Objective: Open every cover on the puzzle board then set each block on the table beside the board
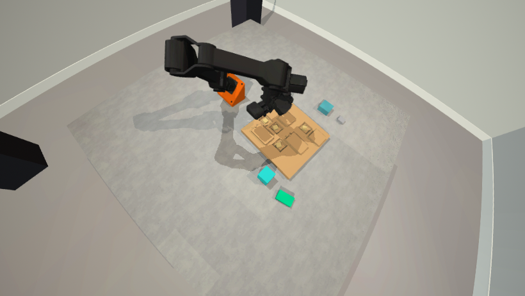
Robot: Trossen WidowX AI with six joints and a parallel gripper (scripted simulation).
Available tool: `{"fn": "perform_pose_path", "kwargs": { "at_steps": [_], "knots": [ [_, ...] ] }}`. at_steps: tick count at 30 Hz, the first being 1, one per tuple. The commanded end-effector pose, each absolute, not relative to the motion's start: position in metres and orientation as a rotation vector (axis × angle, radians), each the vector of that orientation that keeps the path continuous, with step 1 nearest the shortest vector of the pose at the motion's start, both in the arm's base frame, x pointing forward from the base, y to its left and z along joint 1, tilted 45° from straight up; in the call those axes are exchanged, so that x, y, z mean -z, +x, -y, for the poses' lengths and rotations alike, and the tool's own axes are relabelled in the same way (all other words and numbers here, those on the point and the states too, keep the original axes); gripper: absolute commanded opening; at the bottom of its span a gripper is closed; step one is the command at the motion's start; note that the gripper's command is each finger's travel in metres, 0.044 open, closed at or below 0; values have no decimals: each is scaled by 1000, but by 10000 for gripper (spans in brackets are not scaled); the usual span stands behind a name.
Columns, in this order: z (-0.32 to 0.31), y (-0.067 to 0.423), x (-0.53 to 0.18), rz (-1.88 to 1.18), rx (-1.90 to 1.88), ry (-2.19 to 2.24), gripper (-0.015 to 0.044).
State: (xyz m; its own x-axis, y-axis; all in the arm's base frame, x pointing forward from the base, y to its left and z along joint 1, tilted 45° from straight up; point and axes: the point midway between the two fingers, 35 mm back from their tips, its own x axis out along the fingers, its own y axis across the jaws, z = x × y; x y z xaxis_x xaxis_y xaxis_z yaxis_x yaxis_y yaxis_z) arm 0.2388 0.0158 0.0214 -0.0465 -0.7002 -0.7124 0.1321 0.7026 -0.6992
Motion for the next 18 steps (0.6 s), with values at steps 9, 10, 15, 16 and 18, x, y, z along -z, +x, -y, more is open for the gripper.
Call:
{"fn": "perform_pose_path", "kwargs": {
  "at_steps": [9,10,15,16,18],
  "knots": [
    [-1,237,-8,-1474,719,-503,144],
    [-1,237,-8,-1474,719,-503,144],
    [-1,237,-8,-1474,719,-503,144],
    [-1,237,-8,-1474,719,-503,144],
    [-1,237,-8,-1474,719,-503,144]
  ]
}}
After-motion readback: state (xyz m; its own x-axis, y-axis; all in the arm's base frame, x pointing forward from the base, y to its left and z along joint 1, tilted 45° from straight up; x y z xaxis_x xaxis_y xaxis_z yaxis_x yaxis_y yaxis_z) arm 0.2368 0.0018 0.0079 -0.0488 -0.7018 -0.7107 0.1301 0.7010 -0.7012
